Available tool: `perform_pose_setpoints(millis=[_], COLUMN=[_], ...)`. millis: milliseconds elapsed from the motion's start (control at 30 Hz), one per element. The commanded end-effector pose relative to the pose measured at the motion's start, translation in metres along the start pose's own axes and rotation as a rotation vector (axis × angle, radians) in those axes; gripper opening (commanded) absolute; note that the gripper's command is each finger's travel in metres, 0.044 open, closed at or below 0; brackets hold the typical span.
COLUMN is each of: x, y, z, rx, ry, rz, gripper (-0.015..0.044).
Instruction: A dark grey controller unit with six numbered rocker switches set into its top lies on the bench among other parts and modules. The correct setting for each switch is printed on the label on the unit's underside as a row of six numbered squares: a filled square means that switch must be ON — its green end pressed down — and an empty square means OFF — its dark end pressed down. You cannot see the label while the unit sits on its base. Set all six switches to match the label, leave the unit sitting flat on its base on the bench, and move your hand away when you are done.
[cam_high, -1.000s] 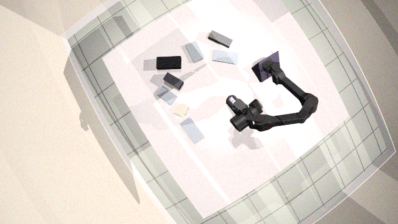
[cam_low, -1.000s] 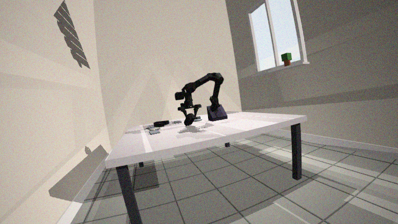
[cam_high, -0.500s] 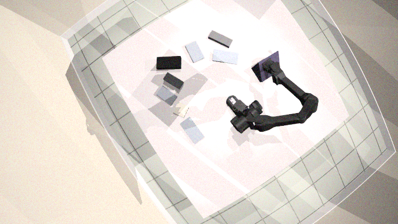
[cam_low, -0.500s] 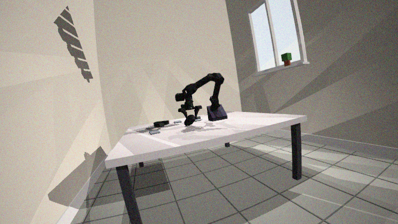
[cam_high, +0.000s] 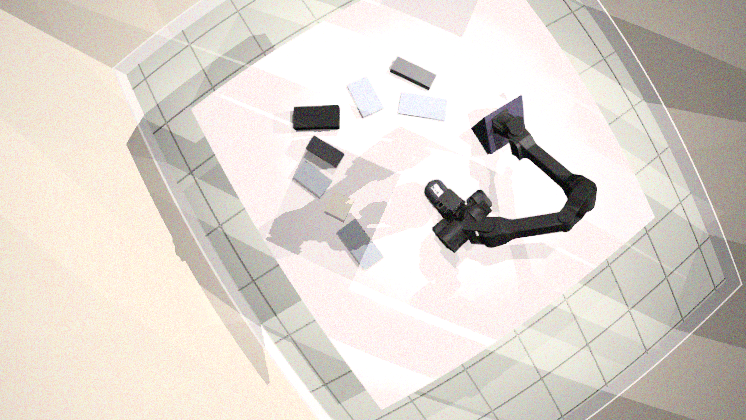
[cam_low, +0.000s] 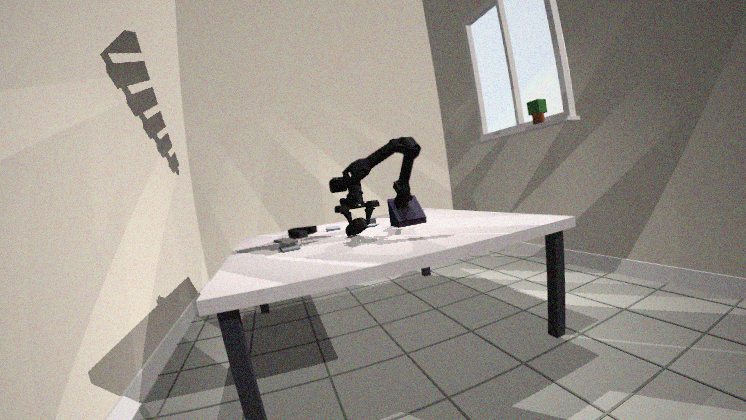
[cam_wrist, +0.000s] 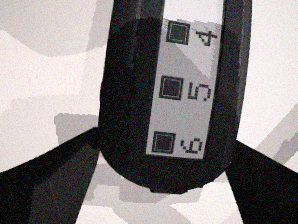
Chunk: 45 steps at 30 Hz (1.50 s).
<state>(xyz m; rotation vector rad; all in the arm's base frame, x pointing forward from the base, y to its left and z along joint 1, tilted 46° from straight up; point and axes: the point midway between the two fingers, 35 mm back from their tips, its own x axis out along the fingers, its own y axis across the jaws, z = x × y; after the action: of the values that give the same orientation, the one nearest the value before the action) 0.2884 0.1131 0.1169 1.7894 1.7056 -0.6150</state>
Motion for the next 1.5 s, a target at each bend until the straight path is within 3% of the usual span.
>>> perform_pose_setpoints(millis=[0, 1467], x=[0.003, 0.036], y=[-0.002, -0.002], z=[0.003, -0.005], rx=[0.017, 0.017], ry=[-0.013, -0.012], rz=[-0.002, -0.002], gripper=[0.0338, 0.0338])
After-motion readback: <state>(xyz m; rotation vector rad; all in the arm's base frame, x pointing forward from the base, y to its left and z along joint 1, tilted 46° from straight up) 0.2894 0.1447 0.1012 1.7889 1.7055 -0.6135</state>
